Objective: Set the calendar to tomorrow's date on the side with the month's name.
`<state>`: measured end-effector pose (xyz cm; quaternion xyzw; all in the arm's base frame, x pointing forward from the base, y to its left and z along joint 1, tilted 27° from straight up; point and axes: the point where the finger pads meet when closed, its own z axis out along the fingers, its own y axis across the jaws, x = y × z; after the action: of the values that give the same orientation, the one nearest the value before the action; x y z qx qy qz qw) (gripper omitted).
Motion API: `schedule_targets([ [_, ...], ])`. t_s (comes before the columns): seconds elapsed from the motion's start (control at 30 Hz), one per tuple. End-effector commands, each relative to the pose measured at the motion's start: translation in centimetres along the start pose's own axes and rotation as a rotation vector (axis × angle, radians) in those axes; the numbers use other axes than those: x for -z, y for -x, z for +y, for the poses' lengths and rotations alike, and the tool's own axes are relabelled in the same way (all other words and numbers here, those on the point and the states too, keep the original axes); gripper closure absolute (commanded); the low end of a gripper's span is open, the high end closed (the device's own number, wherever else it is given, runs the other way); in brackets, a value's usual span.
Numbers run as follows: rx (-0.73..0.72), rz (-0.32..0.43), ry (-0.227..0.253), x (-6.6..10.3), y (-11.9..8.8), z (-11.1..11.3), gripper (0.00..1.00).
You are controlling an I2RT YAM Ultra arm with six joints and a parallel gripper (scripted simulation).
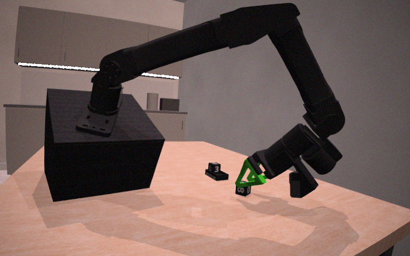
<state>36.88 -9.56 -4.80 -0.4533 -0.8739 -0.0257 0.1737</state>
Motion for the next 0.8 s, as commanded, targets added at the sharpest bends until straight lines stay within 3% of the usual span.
schedule_targets([
  [0.0,0.012,-0.018,0.014,1.7,-1.0,0.6,0.36],
  [0.3,0.012,-0.018,0.014,3.8,-3.2,0.5,0.36],
  [0.77,0.013,-0.02,0.014,4.5,-3.9,0.5,0.36],
])
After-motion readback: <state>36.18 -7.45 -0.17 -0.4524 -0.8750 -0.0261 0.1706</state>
